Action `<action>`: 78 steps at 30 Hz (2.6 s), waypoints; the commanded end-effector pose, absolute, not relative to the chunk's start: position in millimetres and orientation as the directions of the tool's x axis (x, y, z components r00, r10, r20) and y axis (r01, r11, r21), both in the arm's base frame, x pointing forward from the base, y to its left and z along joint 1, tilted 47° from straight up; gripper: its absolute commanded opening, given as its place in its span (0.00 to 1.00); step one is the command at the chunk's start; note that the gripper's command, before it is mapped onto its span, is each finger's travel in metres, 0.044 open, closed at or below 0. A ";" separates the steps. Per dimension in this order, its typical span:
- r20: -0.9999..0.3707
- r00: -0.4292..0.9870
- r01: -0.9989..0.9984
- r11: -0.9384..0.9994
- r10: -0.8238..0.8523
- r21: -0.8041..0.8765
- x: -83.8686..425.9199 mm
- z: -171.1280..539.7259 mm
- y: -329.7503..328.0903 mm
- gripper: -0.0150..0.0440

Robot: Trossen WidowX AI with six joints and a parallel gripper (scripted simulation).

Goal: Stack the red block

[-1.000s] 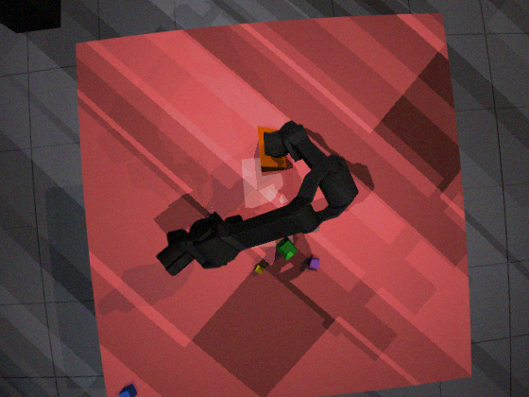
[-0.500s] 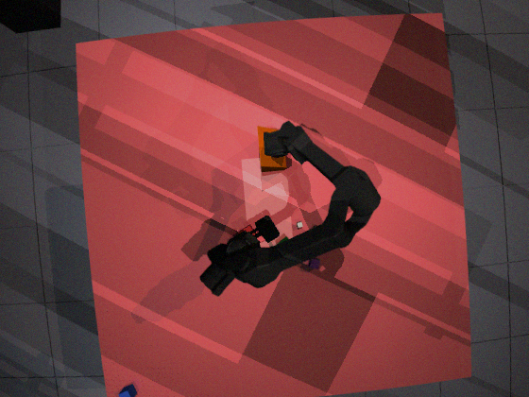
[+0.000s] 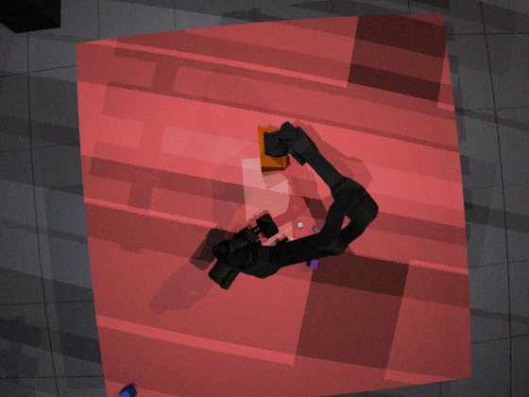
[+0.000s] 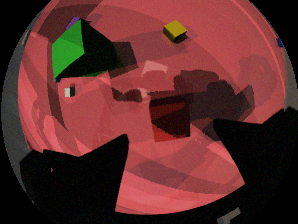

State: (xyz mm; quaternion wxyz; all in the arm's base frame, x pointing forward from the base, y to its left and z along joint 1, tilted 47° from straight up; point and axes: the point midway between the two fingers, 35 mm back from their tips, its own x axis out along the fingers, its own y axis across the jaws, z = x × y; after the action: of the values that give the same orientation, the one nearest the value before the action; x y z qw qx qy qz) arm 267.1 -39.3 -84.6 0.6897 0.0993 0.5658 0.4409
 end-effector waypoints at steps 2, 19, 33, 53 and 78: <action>-0.692 -0.019 -0.491 0.596 0.722 0.635 267.0 -88.4 -36.4 1.00; -0.692 -0.018 -0.491 0.596 0.722 0.635 267.6 -106.7 -17.9 1.00; -0.690 -0.019 -0.491 0.595 0.723 0.637 266.2 -121.6 -1.3 1.00; -0.690 -0.019 -0.491 0.594 0.724 0.637 265.8 -123.8 1.2 0.96; -0.691 -0.019 -0.491 0.596 0.722 0.635 267.1 -97.8 -27.7 0.25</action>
State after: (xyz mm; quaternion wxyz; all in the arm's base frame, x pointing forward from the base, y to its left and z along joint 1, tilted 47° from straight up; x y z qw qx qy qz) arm 262.6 -13.6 -109.1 0.6879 0.1096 0.5671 0.4395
